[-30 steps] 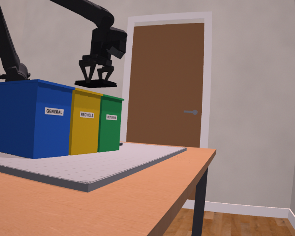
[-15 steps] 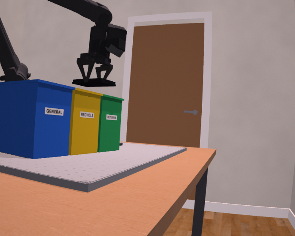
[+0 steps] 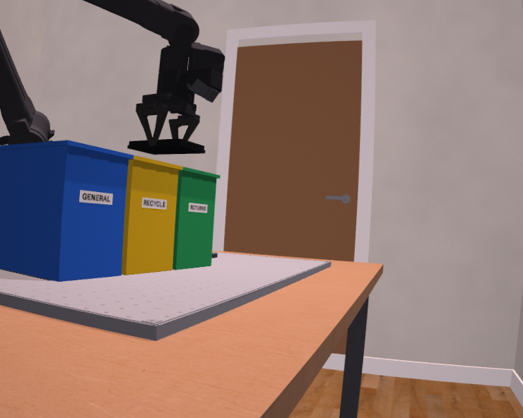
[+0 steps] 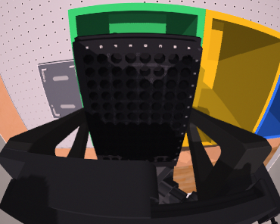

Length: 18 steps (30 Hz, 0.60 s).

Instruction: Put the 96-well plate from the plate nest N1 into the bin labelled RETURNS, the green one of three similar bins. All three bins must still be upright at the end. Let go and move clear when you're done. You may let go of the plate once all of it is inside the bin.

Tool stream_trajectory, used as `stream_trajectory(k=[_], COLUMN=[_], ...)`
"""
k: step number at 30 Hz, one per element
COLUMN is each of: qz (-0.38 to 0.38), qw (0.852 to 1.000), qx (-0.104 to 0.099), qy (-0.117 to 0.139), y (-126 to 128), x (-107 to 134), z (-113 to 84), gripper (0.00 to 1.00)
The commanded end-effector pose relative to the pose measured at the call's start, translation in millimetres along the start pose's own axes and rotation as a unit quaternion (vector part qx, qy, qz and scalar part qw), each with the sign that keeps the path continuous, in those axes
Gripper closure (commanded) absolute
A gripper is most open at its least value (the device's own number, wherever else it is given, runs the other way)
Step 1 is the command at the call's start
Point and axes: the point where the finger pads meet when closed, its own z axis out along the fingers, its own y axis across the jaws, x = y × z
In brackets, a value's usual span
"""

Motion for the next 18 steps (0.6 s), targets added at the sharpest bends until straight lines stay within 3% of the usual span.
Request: stream_trajectory(k=[1,18], qz=[-0.008,-0.005], qw=[1.000,1.000], qx=[0.002,0.001], qy=[-0.004,-0.003], y=[3.6,4.4], x=[5.4,6.6], z=[-2.7,-2.4], gripper=[1.00,1.00])
